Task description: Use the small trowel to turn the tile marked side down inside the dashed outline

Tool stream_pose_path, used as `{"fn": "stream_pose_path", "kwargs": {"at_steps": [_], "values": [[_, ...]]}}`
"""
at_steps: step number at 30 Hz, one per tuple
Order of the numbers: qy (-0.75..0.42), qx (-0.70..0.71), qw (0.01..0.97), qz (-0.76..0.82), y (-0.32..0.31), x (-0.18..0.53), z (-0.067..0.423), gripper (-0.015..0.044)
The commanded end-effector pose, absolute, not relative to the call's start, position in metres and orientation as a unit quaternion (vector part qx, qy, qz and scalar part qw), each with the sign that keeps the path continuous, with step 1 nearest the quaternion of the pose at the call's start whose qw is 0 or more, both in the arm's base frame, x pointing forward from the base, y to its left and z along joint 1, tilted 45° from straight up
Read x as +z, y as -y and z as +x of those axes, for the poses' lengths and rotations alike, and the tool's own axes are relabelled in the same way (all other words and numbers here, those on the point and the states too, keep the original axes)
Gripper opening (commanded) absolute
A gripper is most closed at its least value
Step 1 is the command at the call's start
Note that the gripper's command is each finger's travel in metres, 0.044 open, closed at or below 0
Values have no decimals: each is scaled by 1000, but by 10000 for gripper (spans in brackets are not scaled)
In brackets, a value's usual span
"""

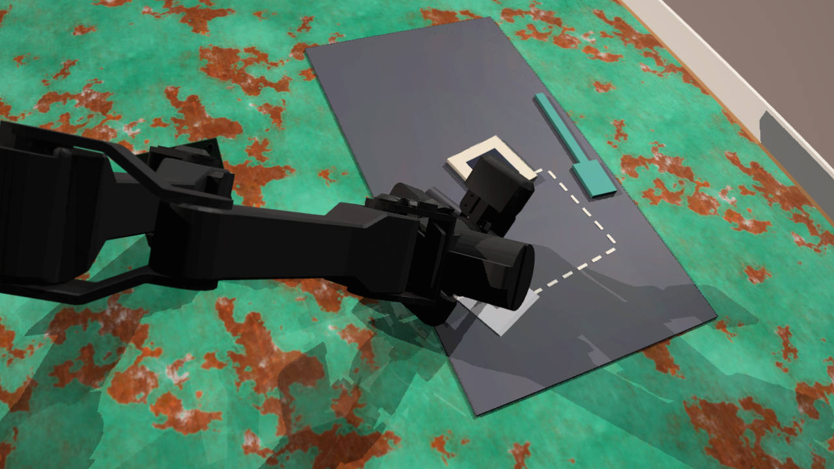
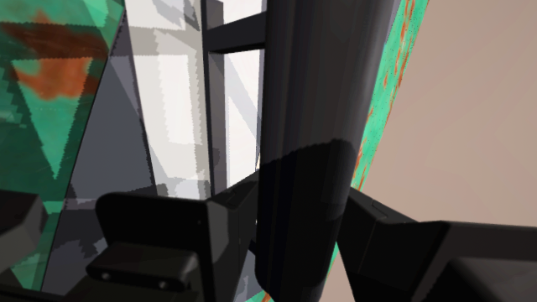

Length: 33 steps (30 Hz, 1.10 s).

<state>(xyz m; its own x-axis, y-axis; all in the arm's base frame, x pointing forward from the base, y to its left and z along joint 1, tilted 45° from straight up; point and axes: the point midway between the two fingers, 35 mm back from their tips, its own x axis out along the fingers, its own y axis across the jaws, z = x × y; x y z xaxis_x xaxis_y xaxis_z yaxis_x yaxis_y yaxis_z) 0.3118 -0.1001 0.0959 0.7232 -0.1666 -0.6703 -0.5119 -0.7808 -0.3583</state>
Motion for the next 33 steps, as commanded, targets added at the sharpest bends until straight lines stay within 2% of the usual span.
{"fn": "stream_pose_path", "kwargs": {"at_steps": [1,20,21,33], "values": [[-194,320,271,-887,101,95,311,149],[-194,320,271,-887,101,95,311,22],[-194,320,271,-887,100,95,311,0],[-194,320,272,-887,61,135,308,0]]}}
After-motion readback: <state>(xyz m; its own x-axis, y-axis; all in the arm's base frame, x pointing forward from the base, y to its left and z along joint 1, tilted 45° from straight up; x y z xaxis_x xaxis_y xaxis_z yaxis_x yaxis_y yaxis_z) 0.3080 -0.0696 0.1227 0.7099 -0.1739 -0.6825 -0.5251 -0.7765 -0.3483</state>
